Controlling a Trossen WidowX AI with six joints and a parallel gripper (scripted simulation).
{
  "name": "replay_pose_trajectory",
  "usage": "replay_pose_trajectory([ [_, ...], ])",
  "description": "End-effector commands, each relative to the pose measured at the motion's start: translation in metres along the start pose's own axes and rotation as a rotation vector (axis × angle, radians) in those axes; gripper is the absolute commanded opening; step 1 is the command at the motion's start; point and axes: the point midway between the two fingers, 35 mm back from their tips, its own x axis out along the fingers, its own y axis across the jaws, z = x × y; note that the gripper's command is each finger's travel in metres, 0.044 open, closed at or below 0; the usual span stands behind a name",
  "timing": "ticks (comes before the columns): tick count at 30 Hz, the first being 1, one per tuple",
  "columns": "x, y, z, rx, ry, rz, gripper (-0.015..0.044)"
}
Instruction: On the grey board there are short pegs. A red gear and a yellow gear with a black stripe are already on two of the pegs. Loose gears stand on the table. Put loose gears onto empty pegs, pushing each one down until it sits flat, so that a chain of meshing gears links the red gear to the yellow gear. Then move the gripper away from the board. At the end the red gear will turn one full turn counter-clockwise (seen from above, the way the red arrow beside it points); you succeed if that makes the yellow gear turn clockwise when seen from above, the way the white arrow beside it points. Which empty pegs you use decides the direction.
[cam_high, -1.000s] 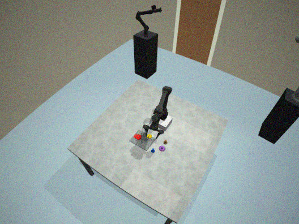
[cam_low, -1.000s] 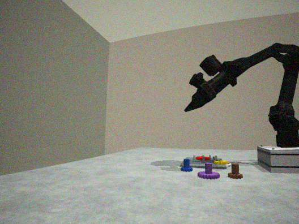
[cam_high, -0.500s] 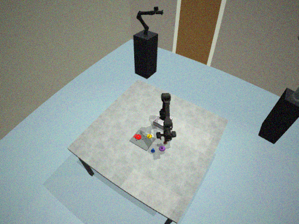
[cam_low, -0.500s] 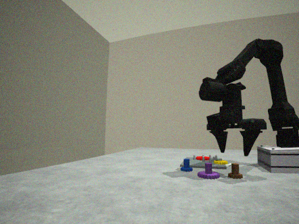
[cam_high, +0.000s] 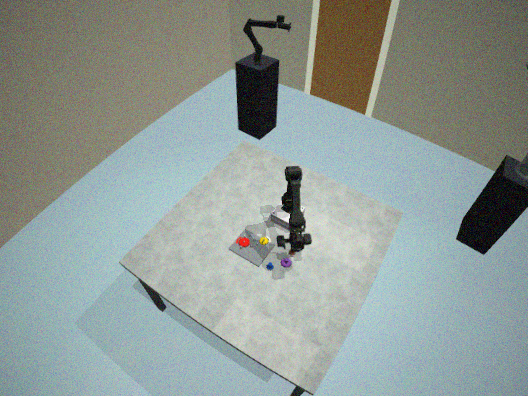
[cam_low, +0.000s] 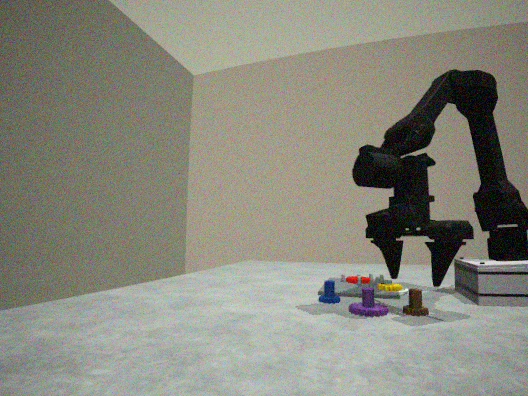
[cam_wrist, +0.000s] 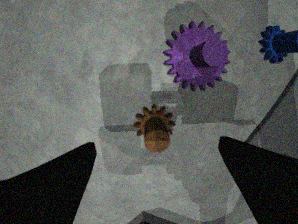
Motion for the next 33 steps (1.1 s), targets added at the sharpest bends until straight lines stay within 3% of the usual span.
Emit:
replay_pose_trajectory([
  [1, 0.008, 0.0, -0.003, 0.003, 0.009, 0.0, 0.044],
  [17, 0.025, 0.0, -0.003, 0.003, 0.01, 0.0, 0.044],
  [31, 0.025, 0.0, -0.003, 0.003, 0.01, 0.0, 0.0072],
  [33, 0.025, 0.0, -0.003, 0.003, 0.01, 0.0, 0.0059],
])
